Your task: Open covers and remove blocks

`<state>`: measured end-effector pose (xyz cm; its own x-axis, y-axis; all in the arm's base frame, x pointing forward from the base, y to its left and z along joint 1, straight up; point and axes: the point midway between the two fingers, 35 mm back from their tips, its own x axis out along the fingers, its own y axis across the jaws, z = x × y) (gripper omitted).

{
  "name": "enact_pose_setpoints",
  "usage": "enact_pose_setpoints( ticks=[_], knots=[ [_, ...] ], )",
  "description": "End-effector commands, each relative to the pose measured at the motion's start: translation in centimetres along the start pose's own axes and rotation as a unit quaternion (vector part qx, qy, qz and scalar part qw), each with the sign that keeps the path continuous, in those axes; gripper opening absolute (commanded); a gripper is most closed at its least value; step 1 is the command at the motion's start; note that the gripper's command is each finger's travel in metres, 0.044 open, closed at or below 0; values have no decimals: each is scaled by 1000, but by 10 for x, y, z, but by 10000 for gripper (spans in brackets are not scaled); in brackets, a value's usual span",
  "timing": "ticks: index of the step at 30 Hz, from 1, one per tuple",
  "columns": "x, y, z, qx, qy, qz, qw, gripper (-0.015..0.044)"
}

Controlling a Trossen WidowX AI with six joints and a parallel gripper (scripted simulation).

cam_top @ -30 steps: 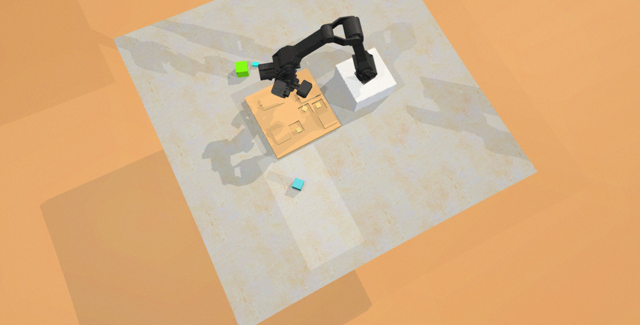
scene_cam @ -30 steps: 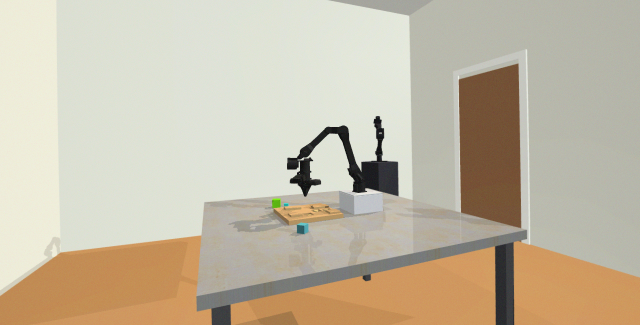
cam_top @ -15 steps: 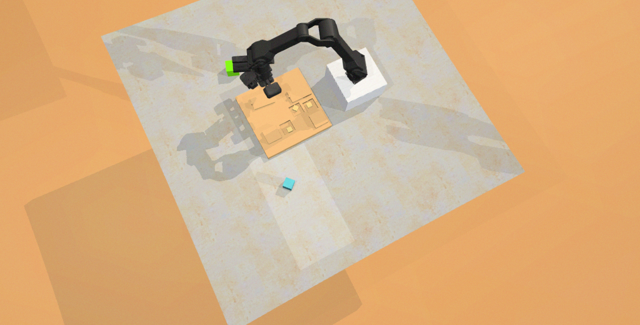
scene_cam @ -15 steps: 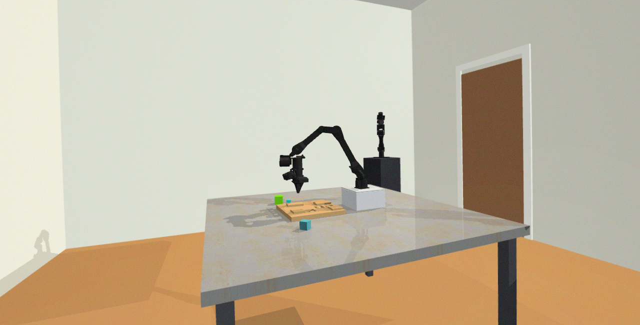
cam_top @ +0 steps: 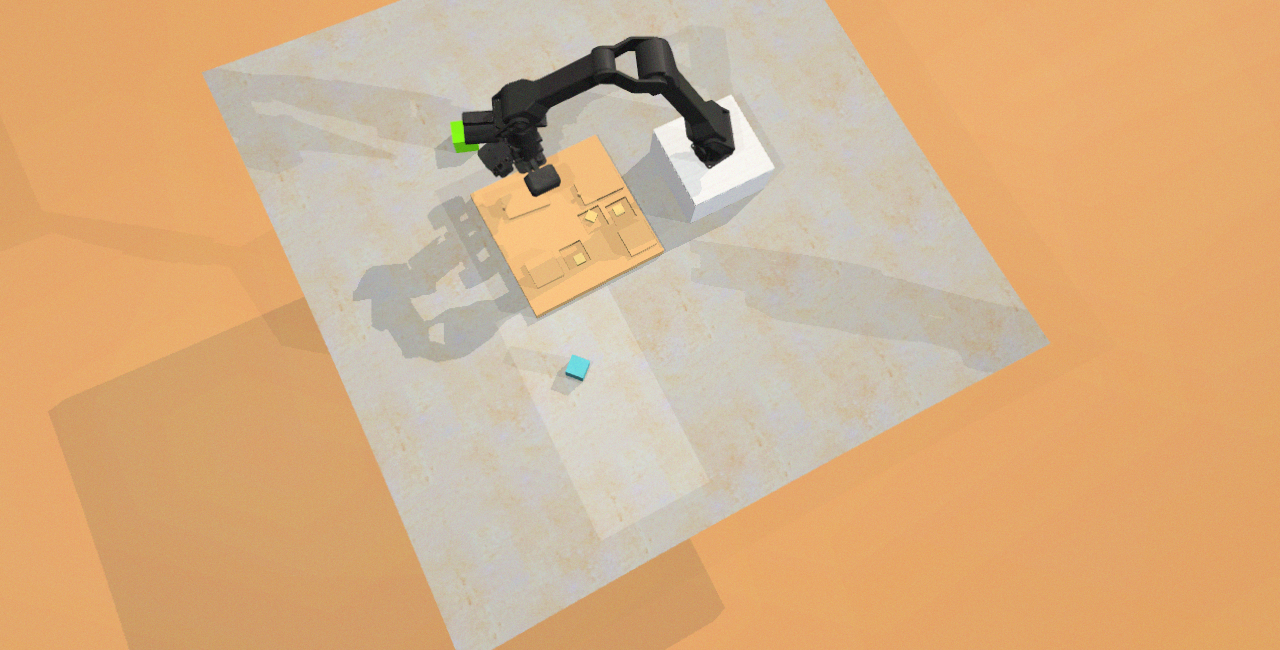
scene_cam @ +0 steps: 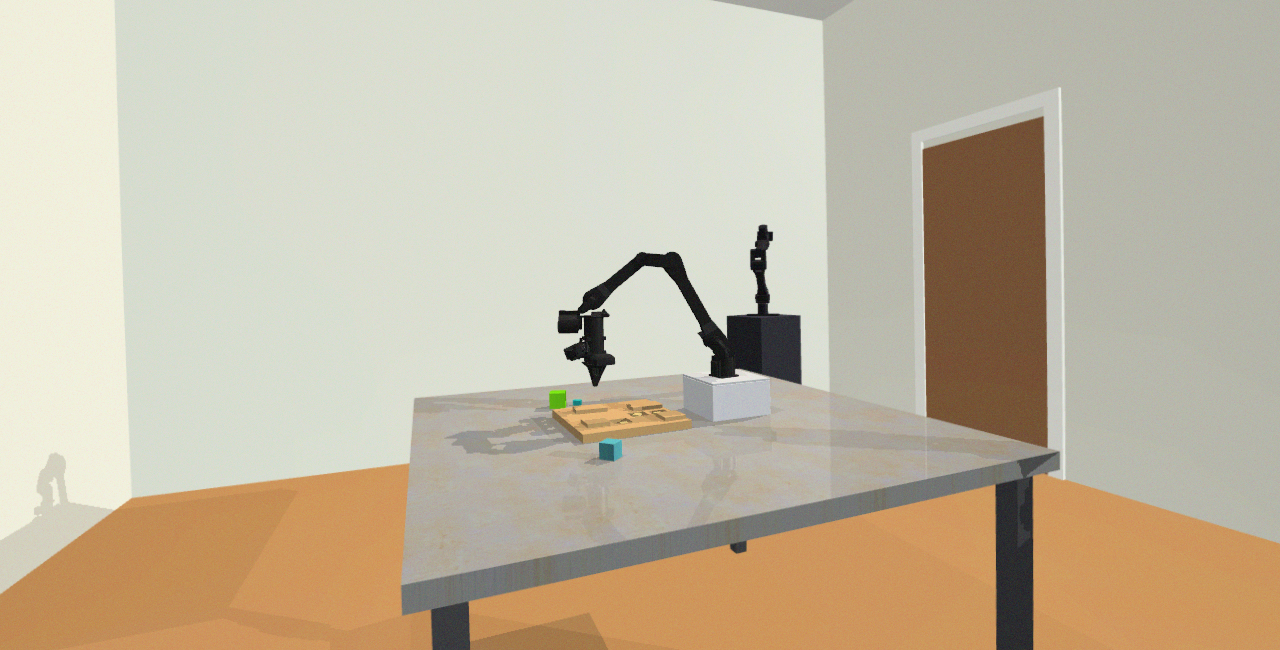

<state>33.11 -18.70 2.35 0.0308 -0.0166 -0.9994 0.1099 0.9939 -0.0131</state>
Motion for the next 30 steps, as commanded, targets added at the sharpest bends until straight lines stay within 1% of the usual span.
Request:
enact_pose_setpoints(
  ticks=[1,8,30],
  knots=[
    [0,0,0,3,1,0,1000,0],
    [2,0,0,3,1,0,1000,0],
    [23,-1,0,3,1,0,1000,0]
  ],
)
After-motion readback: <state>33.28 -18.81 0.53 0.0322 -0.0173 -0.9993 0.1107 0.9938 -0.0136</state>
